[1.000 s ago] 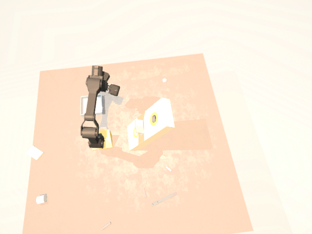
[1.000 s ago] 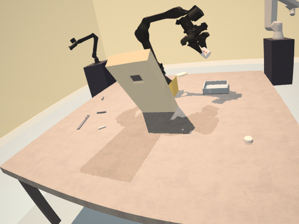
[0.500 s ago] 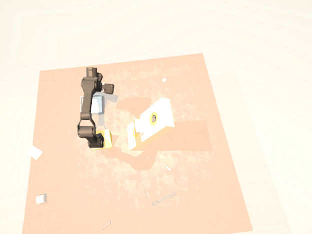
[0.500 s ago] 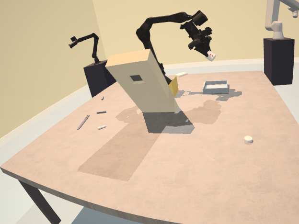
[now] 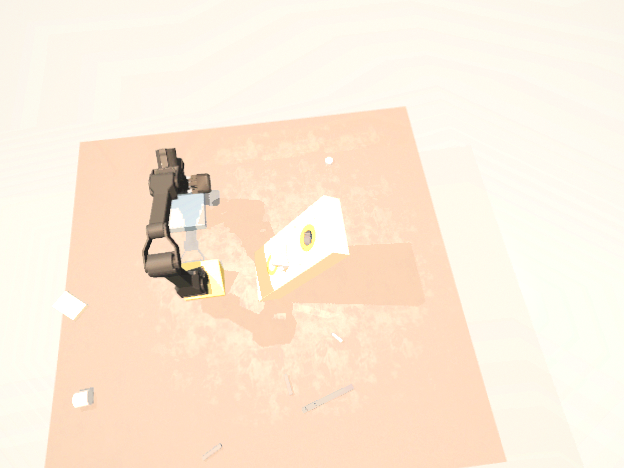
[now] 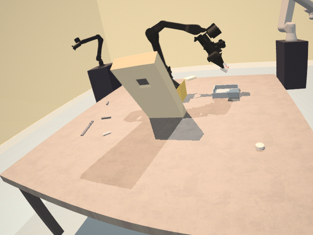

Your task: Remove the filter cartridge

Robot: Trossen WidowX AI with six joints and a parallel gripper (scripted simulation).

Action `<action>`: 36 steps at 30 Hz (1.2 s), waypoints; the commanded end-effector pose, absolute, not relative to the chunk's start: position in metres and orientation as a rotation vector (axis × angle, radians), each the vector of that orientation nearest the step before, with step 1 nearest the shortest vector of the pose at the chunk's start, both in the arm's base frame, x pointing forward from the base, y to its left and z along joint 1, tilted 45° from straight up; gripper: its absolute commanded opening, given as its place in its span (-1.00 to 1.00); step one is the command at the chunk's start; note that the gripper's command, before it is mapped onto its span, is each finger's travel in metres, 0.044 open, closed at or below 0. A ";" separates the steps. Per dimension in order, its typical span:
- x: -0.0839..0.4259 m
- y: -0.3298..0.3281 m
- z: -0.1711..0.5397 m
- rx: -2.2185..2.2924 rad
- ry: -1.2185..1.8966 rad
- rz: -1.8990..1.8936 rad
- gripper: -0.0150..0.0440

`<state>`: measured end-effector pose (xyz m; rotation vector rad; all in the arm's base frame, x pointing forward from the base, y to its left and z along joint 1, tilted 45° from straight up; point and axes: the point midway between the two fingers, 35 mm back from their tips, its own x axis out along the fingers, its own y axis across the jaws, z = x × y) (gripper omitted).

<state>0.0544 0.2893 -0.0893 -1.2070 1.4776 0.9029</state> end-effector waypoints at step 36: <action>-0.010 0.206 -0.170 -1.288 1.505 1.129 -0.22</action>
